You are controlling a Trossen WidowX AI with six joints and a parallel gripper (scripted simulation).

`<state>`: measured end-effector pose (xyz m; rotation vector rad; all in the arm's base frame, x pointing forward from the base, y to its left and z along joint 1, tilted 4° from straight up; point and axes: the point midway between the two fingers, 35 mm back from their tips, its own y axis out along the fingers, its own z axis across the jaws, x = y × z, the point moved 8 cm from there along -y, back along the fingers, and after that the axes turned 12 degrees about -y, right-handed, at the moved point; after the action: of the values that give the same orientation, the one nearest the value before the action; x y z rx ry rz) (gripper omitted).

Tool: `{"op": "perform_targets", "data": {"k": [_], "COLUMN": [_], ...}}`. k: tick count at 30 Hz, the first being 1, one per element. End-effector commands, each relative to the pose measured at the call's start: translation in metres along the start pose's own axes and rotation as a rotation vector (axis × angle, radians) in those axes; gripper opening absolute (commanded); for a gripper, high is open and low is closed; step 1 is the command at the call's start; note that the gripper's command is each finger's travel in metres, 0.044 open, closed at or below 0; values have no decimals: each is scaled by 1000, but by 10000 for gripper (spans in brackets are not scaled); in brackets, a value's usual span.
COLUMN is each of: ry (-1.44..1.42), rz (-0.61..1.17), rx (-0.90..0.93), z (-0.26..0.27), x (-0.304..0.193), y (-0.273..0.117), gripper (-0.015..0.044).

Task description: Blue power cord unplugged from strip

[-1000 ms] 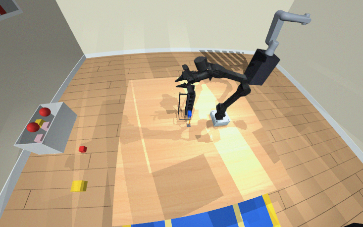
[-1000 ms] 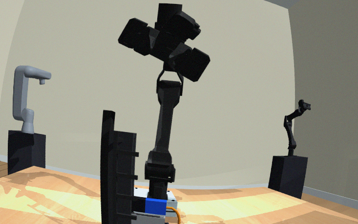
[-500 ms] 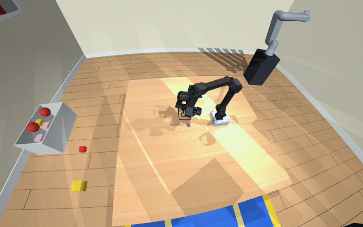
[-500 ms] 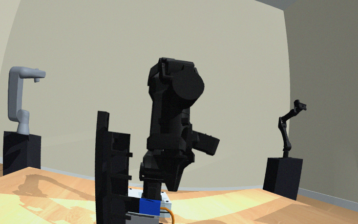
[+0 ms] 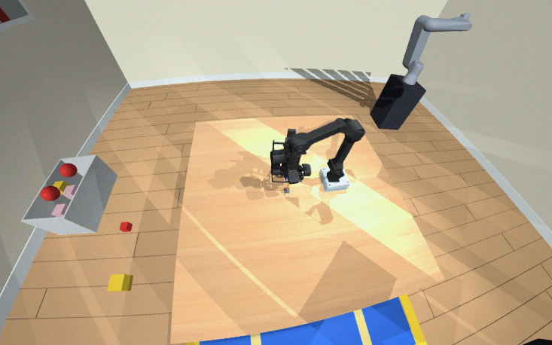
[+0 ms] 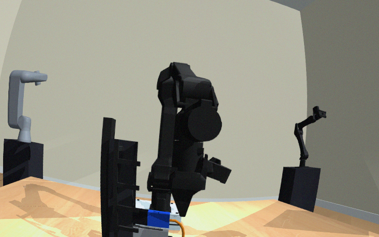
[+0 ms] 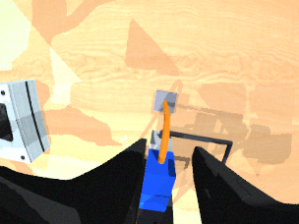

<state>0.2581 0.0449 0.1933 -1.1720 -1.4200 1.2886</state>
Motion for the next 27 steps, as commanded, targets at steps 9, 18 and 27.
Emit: {"op": "perform_targets", "data": {"k": [9, 18, 27], "ry": [-2, -2, -2], "rz": [7, 8, 8], "rx": [4, 4, 4], "z": [4, 8, 9], "x": [-18, -33, -36], "y": [0, 0, 4], "gripper": [160, 160, 160]}}
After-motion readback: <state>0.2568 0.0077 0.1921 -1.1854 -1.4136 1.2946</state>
